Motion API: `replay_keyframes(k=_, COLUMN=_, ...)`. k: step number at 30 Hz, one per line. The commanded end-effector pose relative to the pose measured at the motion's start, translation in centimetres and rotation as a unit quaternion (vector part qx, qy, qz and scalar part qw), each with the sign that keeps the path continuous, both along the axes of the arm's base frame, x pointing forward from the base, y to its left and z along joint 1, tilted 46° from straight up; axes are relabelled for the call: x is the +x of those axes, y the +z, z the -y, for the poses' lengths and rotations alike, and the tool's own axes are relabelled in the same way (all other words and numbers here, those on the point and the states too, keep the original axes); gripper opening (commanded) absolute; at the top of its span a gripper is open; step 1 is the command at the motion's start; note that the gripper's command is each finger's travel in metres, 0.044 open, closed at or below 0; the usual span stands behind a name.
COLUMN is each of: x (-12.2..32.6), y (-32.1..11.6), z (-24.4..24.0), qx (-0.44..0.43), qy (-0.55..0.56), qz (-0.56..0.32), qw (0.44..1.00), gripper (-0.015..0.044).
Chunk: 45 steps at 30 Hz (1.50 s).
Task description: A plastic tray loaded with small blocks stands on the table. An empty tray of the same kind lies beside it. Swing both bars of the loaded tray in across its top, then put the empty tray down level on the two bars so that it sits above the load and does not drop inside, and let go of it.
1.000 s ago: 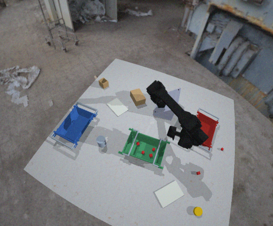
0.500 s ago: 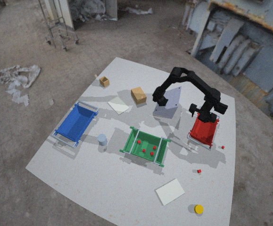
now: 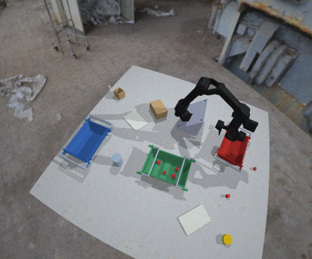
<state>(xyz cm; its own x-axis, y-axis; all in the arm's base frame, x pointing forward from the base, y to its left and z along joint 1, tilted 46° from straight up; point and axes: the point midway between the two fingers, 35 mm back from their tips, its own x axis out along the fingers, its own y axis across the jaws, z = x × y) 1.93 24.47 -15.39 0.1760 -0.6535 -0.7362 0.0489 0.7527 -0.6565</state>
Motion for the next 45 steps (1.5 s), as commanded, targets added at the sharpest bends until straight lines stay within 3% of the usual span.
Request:
replay_keyframes(k=1, x=0.5, y=-1.7, z=1.9, qx=-0.009, qy=0.0, qz=0.001, qw=1.0, gripper=0.044)
replay_keyframes(k=17, x=1.2, y=-4.2, z=4.5, qx=-0.009, qy=0.0, qz=0.002, qw=1.0, gripper=0.044)
replay_keyframes(k=31, x=1.2, y=-4.2, z=4.5, qx=-0.009, qy=0.0, qz=0.002, qw=1.0, gripper=0.0235)
replay_keyframes(k=45, x=1.2, y=-4.2, z=4.5, qx=-0.009, qy=0.0, qz=0.002, qw=1.0, gripper=0.0141)
